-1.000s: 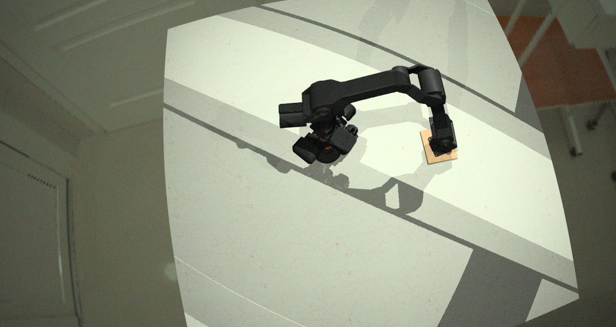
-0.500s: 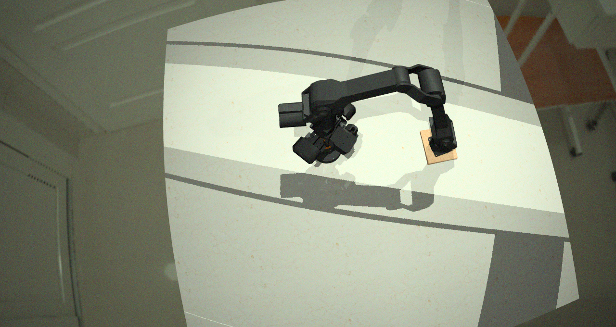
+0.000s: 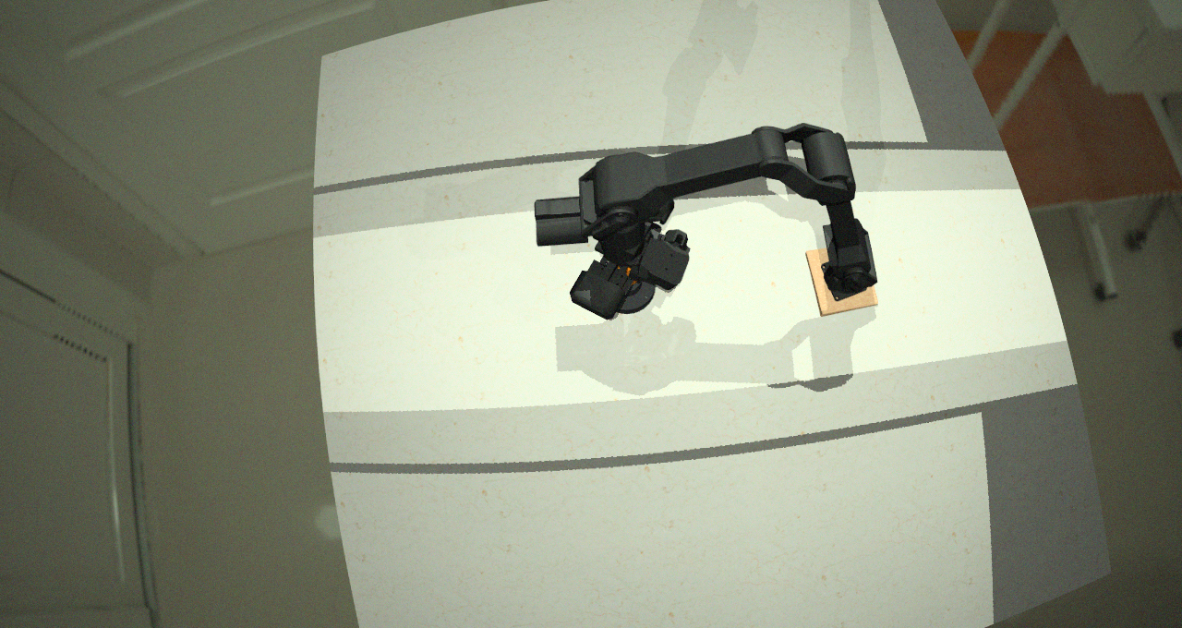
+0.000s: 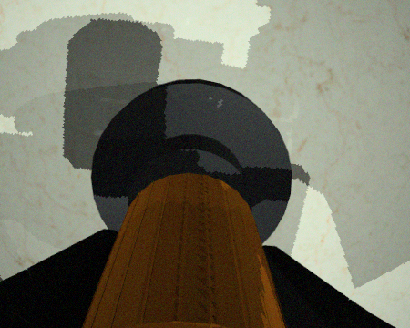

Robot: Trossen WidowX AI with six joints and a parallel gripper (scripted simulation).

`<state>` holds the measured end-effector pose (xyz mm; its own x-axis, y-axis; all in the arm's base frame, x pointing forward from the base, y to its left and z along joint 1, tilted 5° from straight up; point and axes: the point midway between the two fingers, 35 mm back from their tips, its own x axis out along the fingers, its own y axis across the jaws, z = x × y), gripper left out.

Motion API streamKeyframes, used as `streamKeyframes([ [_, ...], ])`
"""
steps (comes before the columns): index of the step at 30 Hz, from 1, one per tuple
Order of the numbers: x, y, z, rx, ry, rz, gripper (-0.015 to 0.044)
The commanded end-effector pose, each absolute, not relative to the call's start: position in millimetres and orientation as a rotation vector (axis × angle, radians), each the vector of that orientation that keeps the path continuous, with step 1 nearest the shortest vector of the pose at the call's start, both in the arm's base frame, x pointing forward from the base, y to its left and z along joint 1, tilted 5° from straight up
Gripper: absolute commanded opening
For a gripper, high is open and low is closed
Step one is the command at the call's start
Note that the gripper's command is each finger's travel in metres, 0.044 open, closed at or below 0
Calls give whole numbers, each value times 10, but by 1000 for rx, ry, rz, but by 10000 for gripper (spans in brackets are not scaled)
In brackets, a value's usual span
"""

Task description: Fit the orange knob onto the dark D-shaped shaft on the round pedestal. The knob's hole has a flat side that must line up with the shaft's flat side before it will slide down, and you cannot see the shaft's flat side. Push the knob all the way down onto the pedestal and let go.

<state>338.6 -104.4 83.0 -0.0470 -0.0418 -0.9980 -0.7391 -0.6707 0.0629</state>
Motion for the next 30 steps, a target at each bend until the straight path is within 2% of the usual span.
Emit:
streamKeyframes([
  [1,3386,-1047,818,-1730,819,1777,0],
  [30,3388,-1050,801,-1708,845,1753,0],
])
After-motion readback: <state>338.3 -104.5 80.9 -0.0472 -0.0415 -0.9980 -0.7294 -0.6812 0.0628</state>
